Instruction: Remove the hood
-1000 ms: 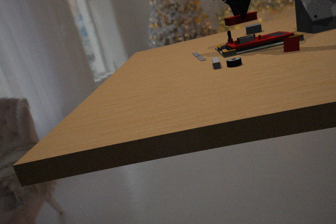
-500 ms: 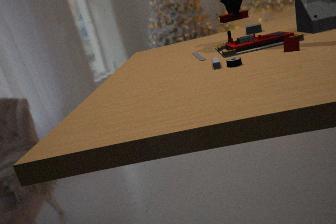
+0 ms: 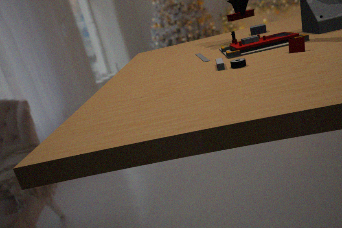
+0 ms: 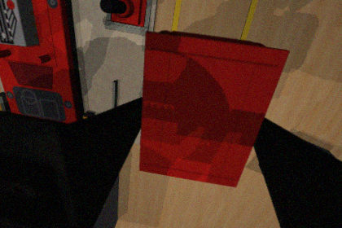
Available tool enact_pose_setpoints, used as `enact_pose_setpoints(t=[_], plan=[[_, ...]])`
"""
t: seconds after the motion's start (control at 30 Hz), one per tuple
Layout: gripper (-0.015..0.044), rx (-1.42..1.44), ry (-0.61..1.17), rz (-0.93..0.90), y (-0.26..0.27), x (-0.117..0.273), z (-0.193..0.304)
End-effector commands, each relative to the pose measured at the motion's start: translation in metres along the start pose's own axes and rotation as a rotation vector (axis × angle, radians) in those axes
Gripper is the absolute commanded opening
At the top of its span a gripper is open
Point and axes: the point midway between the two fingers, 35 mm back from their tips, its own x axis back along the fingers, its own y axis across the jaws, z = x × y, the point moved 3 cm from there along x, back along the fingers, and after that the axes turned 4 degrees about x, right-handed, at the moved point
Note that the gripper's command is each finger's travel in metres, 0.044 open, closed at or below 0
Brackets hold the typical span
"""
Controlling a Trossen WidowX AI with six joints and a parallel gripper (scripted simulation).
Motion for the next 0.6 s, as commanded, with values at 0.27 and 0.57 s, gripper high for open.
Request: enact_pose_setpoints(t=[0.27, 0.57], plan=[[0.0000, 0.014, 0.002, 0.002, -0.006, -0.007, 0.001], [0.0000, 0.014, 0.002, 0.002, -0.006, -0.016, 0.000]])
